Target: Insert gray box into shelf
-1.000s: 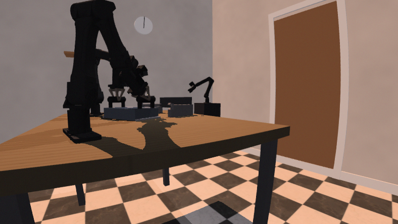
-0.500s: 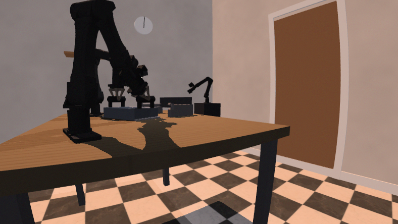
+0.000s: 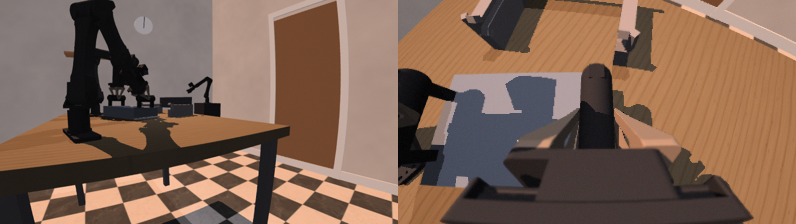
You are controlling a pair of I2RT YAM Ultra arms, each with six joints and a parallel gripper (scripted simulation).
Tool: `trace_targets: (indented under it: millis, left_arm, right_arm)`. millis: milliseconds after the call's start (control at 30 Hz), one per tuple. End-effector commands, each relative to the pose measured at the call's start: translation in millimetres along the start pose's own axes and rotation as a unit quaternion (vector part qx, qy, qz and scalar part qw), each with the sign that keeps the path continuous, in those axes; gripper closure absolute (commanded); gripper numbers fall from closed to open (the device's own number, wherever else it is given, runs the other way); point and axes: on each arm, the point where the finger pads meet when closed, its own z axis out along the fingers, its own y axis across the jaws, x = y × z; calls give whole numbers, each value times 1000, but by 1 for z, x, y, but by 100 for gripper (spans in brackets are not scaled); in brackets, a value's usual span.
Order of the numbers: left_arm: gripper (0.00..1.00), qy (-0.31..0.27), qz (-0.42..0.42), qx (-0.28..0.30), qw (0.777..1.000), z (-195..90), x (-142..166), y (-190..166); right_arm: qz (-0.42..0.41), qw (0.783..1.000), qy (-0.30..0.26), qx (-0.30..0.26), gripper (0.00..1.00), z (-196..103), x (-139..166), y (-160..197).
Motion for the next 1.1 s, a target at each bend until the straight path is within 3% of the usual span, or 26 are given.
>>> trace_targets:
  millis: [0, 233, 267, 1067]
  left_arm:
    - [84, -31, -8, 41, 999, -27, -14, -10]
    - [84, -43, -17, 76, 996, -34, -17, -21]
    - [84, -38, -6, 54, 998, -32, -16, -13]
    - [84, -38, -11, 58, 998, -34, -19, -14]
  right_arm:
    - [8, 997, -77, -2, 84, -22, -58, -1]
    - [9, 997, -77, -1, 84, -22, -59, -1]
    - [9, 997, -77, -1, 84, -22, -59, -1]
    - [9, 997, -78, -1, 84, -22, -59, -1]
